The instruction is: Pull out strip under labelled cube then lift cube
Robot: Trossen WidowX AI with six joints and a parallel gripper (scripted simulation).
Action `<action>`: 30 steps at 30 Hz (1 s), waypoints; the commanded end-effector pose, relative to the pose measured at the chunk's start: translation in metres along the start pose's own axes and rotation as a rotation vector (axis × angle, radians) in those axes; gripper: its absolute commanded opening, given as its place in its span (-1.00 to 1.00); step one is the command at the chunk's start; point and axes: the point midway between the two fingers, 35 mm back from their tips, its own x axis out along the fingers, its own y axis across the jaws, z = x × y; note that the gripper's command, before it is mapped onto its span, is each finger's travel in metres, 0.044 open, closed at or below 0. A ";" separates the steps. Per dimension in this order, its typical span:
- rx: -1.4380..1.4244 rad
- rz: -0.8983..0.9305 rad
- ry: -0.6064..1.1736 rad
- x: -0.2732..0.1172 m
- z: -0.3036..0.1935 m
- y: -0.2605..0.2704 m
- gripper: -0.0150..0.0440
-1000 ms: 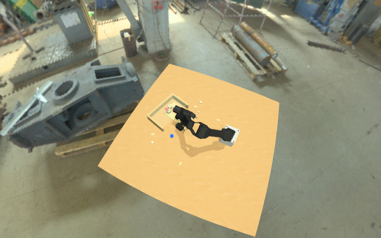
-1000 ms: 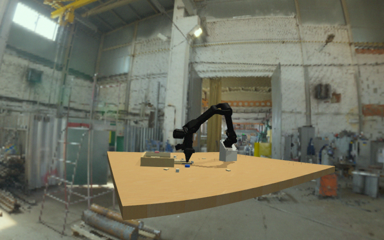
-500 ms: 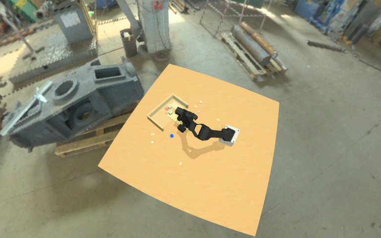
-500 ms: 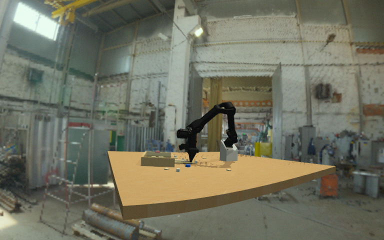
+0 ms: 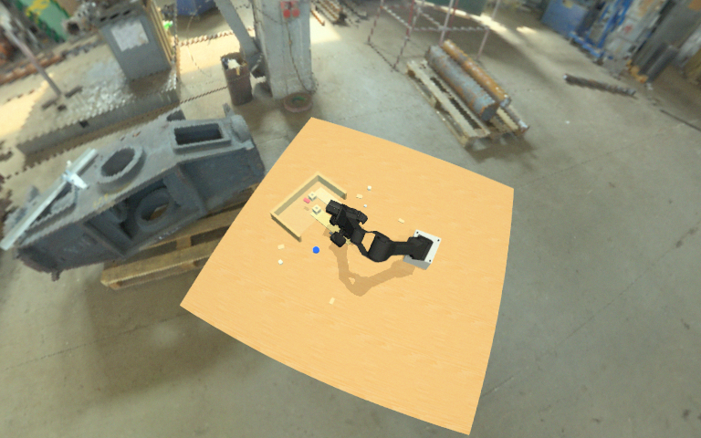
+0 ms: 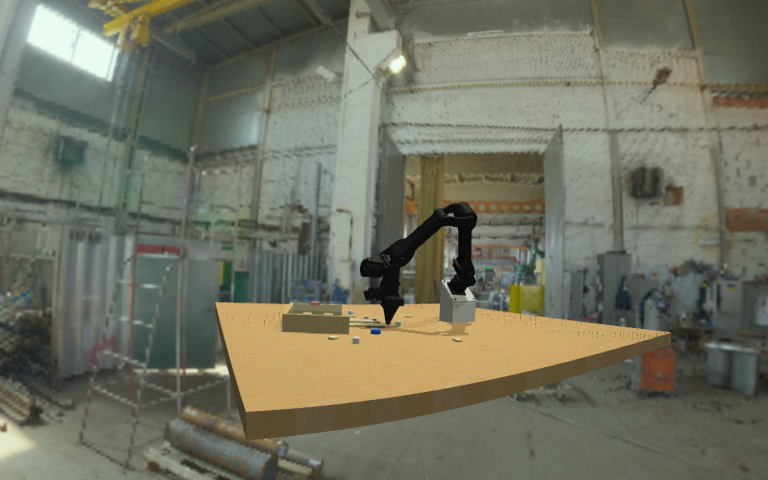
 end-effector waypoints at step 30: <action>0.013 0.000 0.027 0.005 -0.057 -0.002 -0.49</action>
